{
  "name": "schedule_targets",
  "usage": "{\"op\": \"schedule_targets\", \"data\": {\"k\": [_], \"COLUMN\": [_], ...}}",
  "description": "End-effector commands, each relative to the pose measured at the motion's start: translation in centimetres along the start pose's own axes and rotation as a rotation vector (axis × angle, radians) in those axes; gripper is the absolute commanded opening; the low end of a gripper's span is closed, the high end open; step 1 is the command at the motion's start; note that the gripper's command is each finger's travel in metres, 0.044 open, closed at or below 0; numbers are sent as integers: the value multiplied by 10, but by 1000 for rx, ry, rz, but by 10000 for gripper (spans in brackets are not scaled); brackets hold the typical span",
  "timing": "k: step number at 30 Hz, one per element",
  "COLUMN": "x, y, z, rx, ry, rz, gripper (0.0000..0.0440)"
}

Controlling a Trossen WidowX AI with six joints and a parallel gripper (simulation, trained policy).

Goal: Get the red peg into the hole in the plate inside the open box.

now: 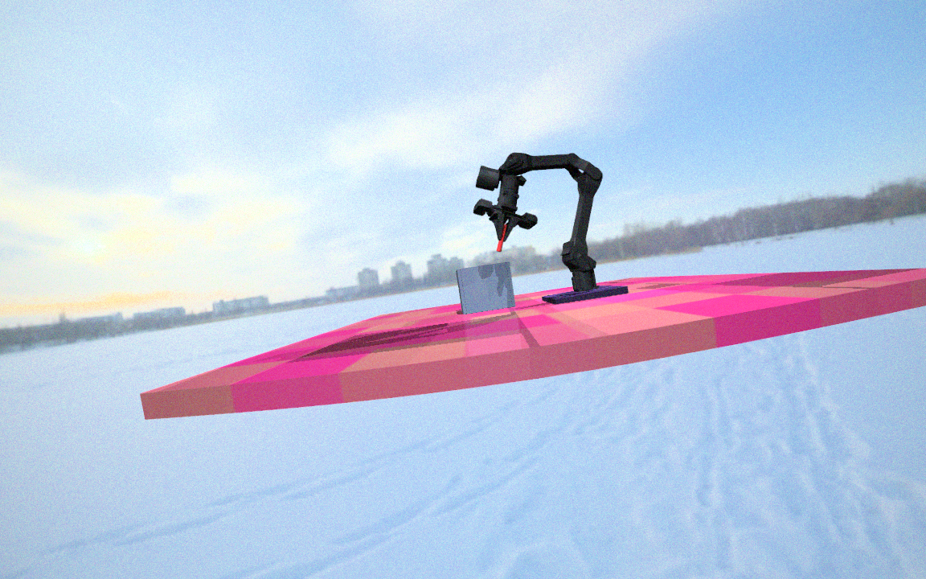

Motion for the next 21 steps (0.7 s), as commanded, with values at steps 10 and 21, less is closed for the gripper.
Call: {"op": "schedule_targets", "data": {"k": [10,21], "x": [10,3], "y": [-1,-1], "z": [-47,-79], "rx": [-42,-83], "ry": [-115,-133], "rz": [58,114], "gripper": [0,0]}}
Point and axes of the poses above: the point midway between the two fingers, 35 mm back from their tips, its own x axis back along the fingers, its own y axis across the jaws, z = x × y, the point moved 2 cm from there along x, back along the fingers, and after that the axes turned 2 degrees about -x, right-handed, at the moved point
